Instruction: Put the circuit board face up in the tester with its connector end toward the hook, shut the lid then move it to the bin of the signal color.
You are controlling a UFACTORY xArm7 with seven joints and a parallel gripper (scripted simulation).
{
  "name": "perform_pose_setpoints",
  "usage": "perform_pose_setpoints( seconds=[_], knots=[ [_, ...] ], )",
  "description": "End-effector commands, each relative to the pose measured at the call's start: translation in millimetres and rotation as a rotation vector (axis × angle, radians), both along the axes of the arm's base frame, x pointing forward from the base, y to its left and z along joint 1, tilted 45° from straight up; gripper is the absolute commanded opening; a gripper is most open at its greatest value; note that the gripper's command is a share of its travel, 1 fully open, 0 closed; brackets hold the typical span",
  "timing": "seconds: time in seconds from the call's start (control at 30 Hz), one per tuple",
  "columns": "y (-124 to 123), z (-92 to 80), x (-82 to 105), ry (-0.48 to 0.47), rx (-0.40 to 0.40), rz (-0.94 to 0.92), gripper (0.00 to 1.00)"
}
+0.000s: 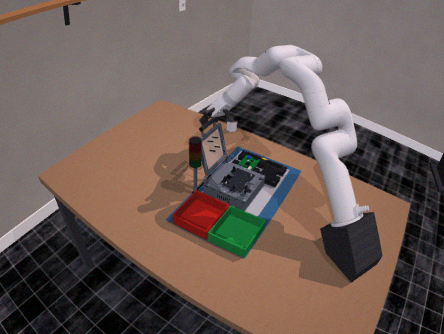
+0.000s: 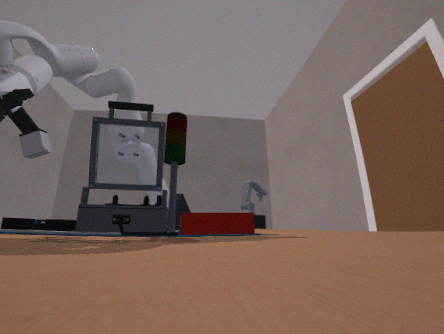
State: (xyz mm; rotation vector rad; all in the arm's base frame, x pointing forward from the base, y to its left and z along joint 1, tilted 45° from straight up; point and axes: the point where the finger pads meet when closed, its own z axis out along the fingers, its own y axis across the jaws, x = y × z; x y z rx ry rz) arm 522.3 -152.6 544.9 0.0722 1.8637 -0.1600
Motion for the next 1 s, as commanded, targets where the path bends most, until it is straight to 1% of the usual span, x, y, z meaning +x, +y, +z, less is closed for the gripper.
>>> perform_pose_setpoints(
  seconds=[0.0, 0.63, 0.7, 0.77, 0.83, 0.9, 0.97],
  knots=[
    [0.6, 2.2, -0.4, -0.003, -0.002, 0.001, 1.0],
    [0.4, 2.9, -2.4, -0.003, 0.004, -0.002, 1.0],
    [-0.4, 5.1, -9.0, -0.002, 0.025, -0.01, 1.0],
    [-1.5, 9.1, -21.7, 0.001, 0.066, -0.027, 1.0],
    [-2.3, 14.3, -41.1, 0.007, 0.128, -0.055, 1.0],
    [-1.9, 19.1, -65.0, 0.016, 0.204, -0.093, 1.0],
    [-1.8, 19.4, -66.8, 0.017, 0.21, -0.096, 1.0]
  ],
)
